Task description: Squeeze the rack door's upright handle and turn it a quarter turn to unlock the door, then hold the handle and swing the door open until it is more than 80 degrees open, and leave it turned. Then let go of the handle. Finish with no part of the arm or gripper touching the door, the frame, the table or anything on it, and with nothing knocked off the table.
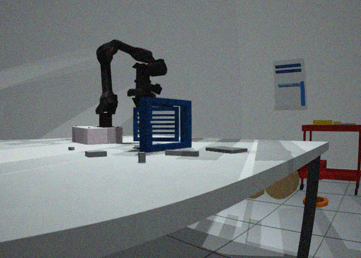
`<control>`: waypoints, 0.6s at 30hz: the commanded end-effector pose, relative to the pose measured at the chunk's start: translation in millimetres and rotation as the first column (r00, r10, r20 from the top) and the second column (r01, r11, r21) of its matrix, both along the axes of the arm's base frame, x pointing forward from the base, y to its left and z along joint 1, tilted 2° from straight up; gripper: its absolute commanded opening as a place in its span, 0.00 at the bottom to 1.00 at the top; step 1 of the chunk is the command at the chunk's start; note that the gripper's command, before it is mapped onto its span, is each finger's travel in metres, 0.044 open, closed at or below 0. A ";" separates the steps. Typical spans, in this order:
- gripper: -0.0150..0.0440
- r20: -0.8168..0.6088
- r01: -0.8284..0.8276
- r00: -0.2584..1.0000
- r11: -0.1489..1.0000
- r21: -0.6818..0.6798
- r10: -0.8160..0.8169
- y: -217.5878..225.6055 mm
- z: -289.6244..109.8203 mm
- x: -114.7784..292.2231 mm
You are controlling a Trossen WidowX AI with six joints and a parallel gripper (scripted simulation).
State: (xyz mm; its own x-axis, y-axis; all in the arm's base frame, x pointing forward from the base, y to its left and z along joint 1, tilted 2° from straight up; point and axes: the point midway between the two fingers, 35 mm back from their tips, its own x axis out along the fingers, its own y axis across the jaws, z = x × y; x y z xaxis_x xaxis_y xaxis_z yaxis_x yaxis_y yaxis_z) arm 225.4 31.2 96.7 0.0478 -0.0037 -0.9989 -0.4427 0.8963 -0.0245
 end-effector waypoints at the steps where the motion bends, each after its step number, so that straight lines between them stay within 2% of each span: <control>1: 0.29 0.009 0.064 0.998 0.998 0.000 -0.064 6.2 -0.2 -0.7; 18: 0.29 0.007 0.267 0.964 0.964 0.015 -0.267 38.9 -0.7 -6.2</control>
State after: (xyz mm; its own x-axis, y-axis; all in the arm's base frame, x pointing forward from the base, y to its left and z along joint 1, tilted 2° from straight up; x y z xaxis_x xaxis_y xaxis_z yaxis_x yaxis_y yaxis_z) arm 218.2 65.6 96.1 0.0516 0.0010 -0.9987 -0.2369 0.9715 -0.0112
